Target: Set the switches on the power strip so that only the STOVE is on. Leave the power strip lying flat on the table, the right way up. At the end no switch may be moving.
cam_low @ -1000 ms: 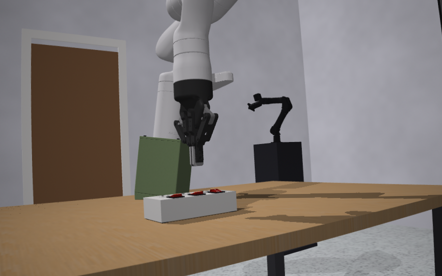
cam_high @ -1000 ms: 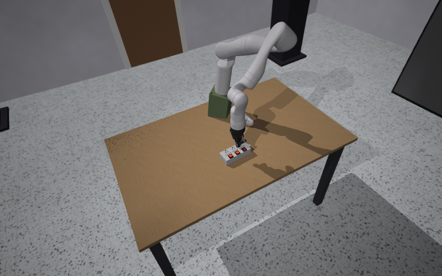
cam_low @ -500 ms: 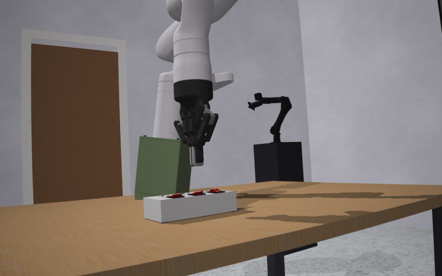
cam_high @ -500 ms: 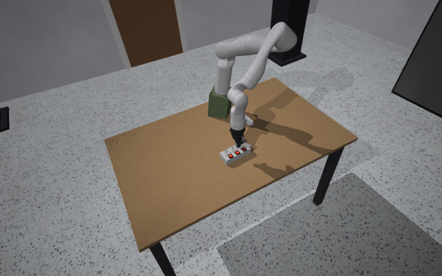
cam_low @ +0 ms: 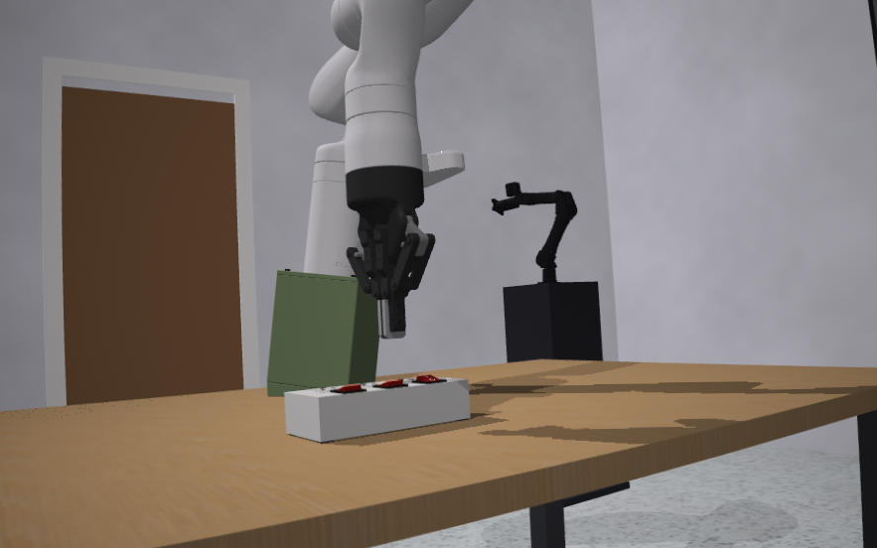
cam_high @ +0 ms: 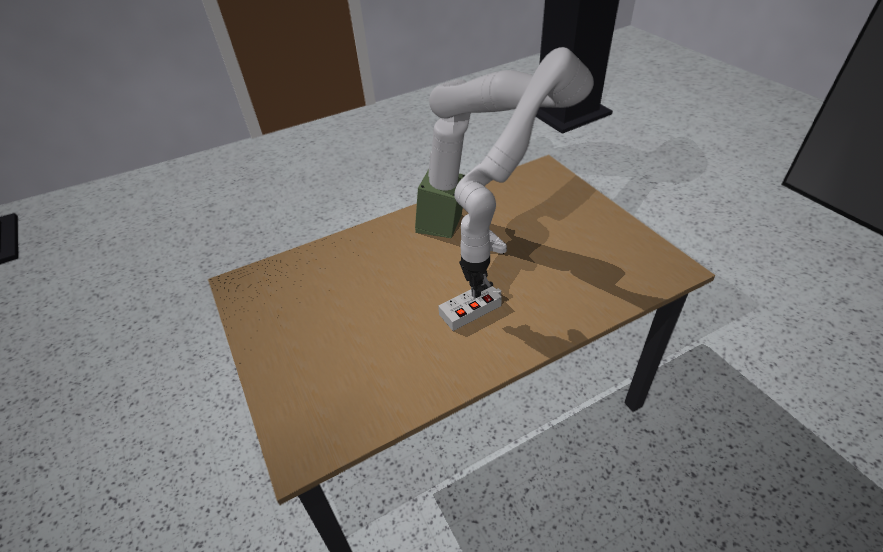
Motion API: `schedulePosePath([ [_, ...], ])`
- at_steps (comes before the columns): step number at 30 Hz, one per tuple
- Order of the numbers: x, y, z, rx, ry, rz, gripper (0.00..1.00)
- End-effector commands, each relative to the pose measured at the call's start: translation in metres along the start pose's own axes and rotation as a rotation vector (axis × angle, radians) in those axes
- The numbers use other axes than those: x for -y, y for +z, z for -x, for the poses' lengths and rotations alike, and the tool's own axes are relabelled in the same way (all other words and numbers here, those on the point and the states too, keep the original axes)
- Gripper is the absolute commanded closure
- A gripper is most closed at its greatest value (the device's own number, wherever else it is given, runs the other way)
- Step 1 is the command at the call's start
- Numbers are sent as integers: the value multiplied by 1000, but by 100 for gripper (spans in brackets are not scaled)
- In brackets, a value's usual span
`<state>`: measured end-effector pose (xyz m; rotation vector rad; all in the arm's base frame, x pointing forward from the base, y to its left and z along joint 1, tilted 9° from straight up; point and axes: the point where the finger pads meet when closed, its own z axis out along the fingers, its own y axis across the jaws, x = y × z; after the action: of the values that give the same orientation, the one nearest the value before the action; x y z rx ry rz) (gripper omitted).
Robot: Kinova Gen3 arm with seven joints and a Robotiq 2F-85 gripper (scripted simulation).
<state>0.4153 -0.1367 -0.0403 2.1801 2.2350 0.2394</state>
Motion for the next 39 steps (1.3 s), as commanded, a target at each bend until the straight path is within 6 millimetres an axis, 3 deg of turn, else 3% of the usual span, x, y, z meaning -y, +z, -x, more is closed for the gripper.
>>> schedulePosePath([
  [1,1,3,1,1,1,-3,100],
  [19,1,24,1,1,1,-3,100],
  [39,1,34,1,1,1,-3,100],
])
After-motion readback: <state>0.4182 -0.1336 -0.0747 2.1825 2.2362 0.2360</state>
